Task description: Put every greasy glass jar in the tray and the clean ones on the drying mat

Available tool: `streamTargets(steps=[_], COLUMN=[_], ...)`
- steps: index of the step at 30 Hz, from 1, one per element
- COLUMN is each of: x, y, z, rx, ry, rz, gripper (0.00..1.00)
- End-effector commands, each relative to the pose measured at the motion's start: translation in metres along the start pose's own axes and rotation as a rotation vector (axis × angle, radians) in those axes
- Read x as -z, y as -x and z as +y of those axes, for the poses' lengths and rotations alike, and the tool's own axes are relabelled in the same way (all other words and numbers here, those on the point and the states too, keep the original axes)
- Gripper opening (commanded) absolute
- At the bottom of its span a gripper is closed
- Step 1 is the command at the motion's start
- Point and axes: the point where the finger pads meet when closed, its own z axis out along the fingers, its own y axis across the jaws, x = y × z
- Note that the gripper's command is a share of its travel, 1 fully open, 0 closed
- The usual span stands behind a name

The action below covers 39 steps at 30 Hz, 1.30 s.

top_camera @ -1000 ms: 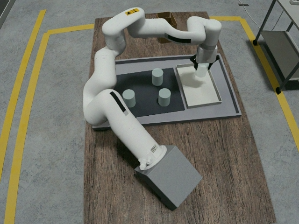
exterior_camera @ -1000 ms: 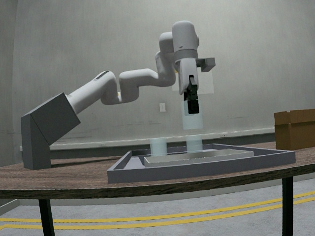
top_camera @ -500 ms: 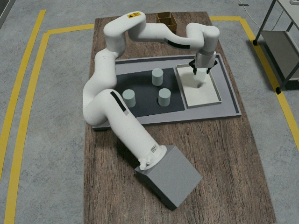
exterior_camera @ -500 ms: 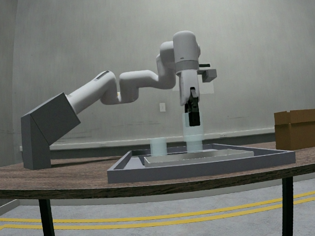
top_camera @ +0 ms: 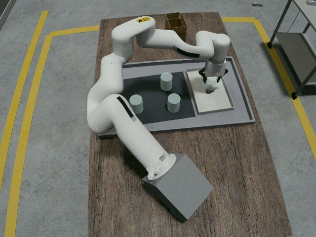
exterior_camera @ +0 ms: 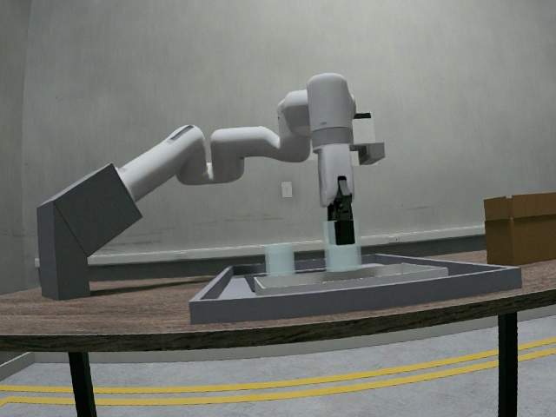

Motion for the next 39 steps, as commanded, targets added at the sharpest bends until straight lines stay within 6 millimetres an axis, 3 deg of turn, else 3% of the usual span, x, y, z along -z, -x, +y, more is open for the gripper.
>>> streamTargets(steps=[1, 34, 35, 39], x=[-0.005, -0.030, -0.030, -0.030], y=[-0.001, -0.001, -0.001, -0.001], z=[0.002, 0.002, 0.002, 0.002], rx=[0.000, 0.000, 0.000, 0.000], ry=[0.006, 0.006, 0.006, 0.006], rz=[0.003, 0.003, 0.003, 0.003], gripper=[0.00, 0.00, 1.00, 1.00])
